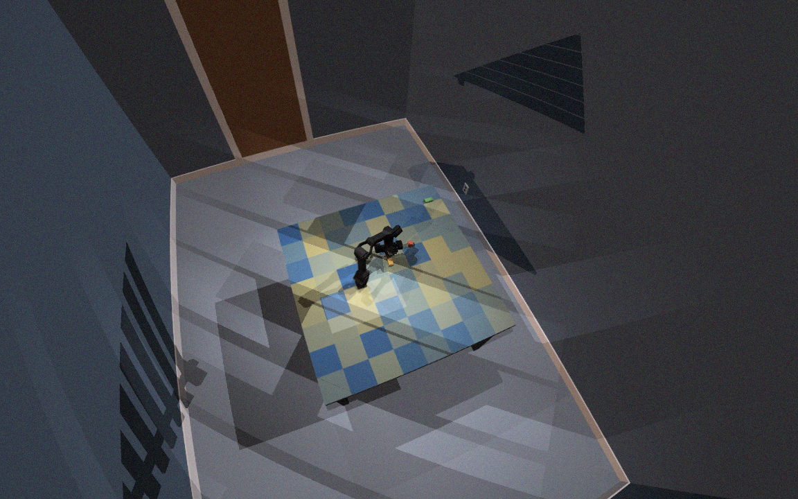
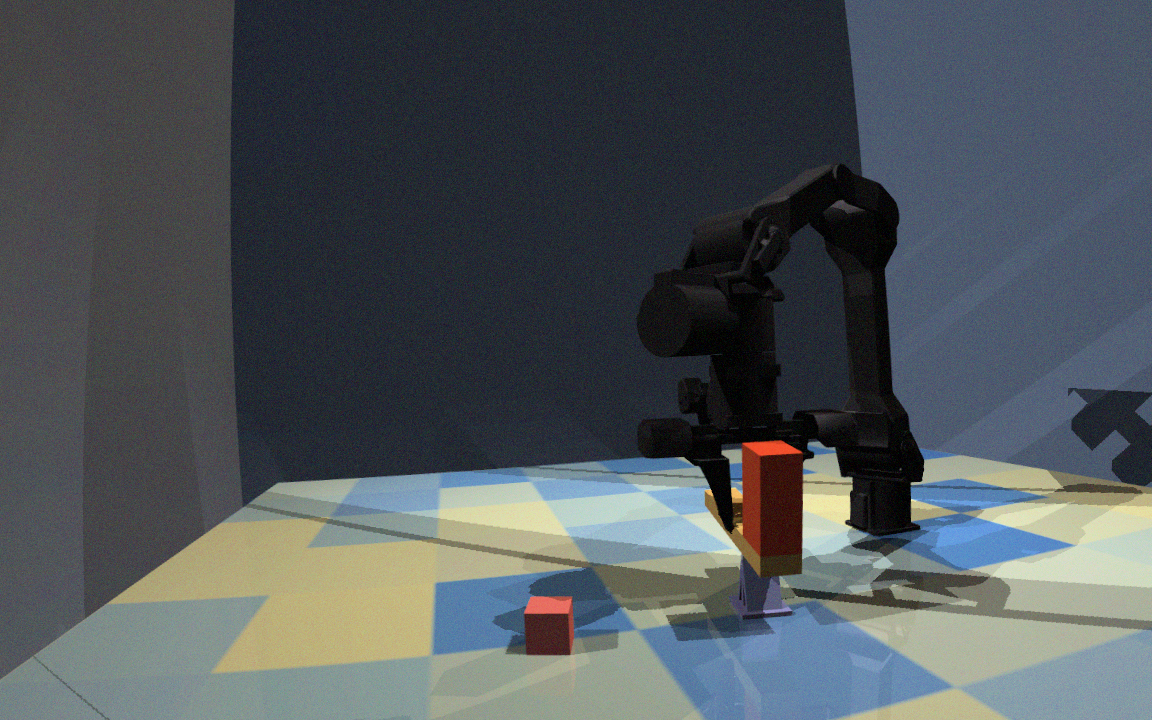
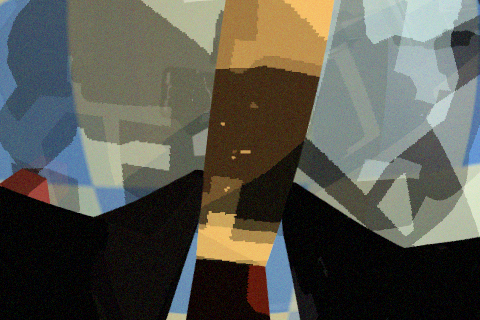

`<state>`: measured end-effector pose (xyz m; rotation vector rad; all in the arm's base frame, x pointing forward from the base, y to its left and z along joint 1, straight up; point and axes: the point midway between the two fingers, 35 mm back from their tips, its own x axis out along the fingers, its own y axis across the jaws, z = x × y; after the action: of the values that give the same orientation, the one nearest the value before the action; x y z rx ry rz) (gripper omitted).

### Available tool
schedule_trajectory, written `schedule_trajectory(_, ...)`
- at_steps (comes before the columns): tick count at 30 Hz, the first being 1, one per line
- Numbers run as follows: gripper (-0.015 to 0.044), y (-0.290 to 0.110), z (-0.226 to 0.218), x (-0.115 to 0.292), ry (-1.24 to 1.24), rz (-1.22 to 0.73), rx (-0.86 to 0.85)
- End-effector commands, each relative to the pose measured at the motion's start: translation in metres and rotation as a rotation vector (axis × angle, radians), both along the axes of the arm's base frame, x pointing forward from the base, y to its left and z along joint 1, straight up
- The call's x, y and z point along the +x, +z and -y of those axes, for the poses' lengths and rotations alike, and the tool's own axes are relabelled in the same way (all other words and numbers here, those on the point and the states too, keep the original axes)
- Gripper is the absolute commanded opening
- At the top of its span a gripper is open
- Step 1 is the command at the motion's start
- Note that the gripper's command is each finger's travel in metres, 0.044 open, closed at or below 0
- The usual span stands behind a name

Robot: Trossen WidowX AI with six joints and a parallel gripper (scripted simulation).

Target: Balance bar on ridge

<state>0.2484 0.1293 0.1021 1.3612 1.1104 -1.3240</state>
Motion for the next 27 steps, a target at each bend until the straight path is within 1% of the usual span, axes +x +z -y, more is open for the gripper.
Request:
schedule_trajectory(1,0.0000,-0.0008,-0.0003,0.0001,-0.003,0.001,0.001)
schedule_trajectory(27,0.0000,-0.0029,-0.0004,0.0001,-0.003,0.001,0.001)
